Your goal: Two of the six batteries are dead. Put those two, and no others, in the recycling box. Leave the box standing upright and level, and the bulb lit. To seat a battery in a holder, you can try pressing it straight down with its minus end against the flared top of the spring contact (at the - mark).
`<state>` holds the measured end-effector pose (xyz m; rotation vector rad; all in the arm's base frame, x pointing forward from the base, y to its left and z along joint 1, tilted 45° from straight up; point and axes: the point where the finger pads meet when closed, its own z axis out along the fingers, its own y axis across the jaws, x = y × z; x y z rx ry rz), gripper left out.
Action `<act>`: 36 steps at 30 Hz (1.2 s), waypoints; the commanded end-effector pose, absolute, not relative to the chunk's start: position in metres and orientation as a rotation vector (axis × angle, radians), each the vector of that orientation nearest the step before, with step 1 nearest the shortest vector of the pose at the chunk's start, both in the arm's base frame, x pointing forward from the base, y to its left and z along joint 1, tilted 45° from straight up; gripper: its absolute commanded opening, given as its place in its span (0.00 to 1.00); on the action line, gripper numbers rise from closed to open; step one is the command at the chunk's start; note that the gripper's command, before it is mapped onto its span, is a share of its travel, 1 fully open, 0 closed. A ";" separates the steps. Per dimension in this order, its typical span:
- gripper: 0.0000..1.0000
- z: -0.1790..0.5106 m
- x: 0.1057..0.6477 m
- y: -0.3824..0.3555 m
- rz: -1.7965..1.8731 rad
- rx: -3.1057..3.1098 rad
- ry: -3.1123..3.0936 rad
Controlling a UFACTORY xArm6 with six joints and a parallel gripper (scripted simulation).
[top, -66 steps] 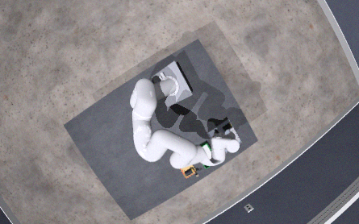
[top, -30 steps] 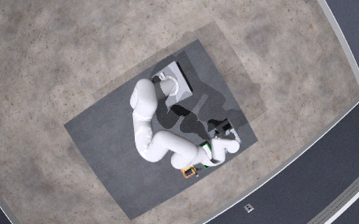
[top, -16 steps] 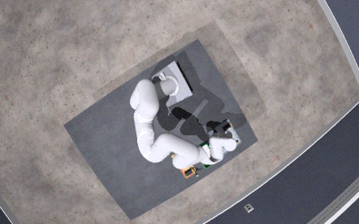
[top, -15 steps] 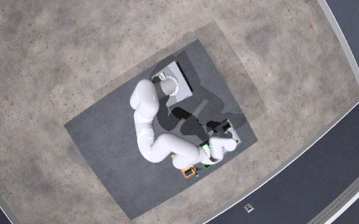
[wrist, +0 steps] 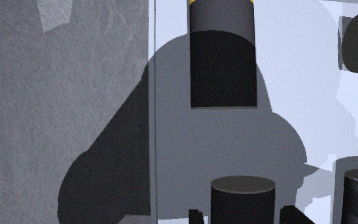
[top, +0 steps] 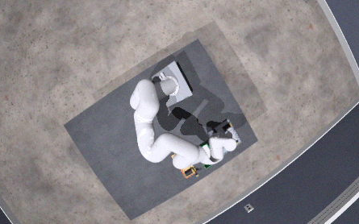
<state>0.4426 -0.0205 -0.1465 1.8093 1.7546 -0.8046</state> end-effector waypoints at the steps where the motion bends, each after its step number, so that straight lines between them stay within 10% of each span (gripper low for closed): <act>1: 0.51 -0.146 0.444 -0.019 -0.800 1.809 1.755; 36: 0.51 -0.103 0.448 0.023 -0.800 1.809 1.755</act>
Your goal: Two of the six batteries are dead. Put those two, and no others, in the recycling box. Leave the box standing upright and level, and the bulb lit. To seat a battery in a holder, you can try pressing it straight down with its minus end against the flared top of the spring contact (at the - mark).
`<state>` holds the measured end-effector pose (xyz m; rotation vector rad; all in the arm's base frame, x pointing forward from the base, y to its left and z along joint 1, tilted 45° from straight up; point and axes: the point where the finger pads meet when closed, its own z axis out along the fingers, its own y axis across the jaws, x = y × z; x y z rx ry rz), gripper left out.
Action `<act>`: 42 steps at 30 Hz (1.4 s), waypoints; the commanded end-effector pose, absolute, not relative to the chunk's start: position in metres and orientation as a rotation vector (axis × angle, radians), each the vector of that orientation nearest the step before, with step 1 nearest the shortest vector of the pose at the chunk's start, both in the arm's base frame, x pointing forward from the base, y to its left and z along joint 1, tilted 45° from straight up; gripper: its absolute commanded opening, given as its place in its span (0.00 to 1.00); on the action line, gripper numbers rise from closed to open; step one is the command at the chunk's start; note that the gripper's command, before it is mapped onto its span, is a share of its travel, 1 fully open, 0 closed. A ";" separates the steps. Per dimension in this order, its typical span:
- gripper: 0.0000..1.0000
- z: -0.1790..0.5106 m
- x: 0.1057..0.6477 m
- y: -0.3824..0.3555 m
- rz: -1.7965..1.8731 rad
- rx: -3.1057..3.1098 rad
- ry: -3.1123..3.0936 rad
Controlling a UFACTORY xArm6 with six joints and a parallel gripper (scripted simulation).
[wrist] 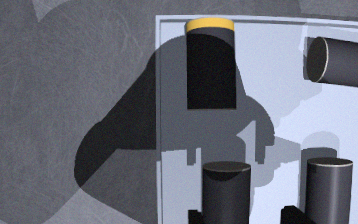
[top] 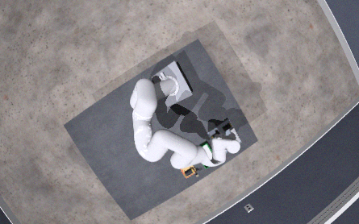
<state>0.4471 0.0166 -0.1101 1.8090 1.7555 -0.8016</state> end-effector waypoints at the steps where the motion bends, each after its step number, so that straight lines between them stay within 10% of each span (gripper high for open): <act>1: 0.51 -0.101 0.448 0.025 -0.800 1.809 1.755; 42: 0.51 -0.106 0.511 0.107 -0.800 1.809 1.755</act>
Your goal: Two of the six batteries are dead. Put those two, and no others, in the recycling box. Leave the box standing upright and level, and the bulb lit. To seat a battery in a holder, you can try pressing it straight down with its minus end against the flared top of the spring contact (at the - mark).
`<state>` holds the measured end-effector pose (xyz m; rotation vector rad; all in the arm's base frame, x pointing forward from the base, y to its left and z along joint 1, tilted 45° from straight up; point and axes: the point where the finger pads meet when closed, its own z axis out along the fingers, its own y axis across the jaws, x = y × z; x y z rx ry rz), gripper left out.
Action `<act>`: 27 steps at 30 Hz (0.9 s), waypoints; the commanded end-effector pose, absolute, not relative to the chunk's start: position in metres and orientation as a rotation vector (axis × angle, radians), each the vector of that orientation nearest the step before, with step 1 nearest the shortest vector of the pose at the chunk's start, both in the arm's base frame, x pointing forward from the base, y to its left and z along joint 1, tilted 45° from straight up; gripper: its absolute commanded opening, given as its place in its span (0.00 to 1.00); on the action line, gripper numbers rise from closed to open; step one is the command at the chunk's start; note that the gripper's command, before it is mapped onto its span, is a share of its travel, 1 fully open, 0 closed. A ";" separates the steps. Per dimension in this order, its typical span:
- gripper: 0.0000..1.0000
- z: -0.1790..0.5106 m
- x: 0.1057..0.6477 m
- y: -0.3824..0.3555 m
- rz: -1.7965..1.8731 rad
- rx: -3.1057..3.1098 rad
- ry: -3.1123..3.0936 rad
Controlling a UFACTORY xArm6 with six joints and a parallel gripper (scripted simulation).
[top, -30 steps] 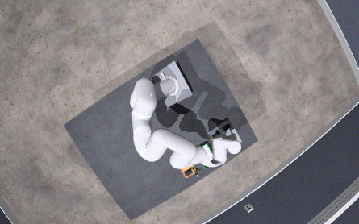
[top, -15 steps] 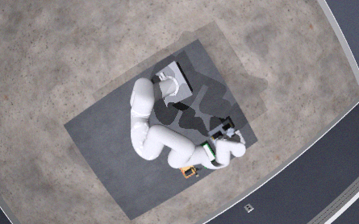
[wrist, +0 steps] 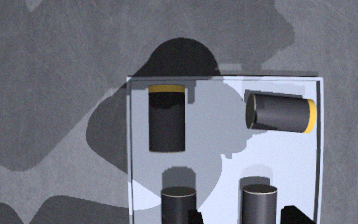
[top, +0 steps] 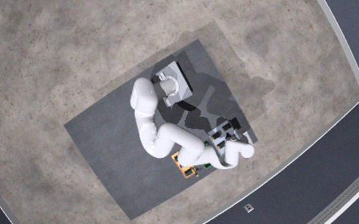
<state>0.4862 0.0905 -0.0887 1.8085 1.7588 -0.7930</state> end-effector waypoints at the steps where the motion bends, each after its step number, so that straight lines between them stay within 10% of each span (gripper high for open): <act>1: 0.51 -0.109 0.516 0.111 -0.800 1.809 1.755; 27: 0.51 -0.137 0.550 0.135 -0.800 1.809 1.755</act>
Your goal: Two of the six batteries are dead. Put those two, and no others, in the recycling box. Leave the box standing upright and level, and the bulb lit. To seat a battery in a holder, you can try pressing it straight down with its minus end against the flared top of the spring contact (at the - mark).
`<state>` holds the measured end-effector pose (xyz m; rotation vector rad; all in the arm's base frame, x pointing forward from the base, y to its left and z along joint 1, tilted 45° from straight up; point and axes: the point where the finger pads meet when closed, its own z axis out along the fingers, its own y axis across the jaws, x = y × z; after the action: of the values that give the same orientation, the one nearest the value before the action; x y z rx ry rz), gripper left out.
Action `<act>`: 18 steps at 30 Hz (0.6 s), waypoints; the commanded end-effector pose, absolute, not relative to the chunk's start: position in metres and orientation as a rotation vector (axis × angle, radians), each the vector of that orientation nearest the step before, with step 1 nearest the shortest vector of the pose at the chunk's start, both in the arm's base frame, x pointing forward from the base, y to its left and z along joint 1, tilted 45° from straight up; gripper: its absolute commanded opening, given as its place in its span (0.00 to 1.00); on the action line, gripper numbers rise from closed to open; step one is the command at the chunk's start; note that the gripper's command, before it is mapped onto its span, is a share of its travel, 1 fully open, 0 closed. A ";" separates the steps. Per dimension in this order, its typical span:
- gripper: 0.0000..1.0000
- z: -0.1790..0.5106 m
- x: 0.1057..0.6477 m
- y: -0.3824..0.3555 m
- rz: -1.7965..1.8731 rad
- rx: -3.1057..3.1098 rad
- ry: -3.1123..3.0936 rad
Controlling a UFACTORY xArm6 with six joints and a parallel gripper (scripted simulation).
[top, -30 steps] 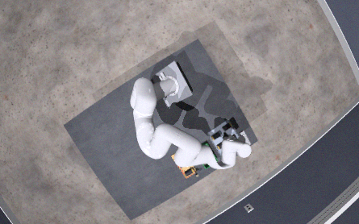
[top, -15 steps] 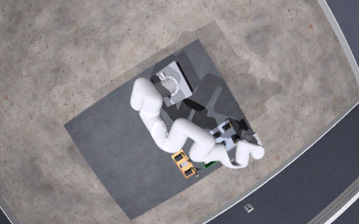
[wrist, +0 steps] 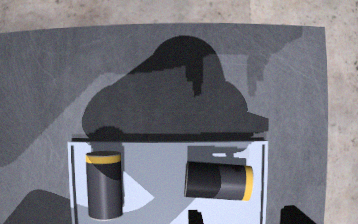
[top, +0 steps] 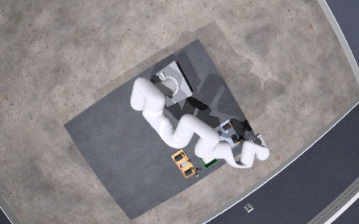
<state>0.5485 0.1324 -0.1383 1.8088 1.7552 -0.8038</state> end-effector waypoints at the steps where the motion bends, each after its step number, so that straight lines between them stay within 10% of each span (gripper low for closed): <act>1: 0.51 -0.137 0.550 0.135 -0.801 1.809 1.755; 18: 0.51 -0.137 0.550 0.135 -0.864 1.680 1.923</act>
<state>0.5489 0.1326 -0.1385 1.7363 1.8512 -0.8433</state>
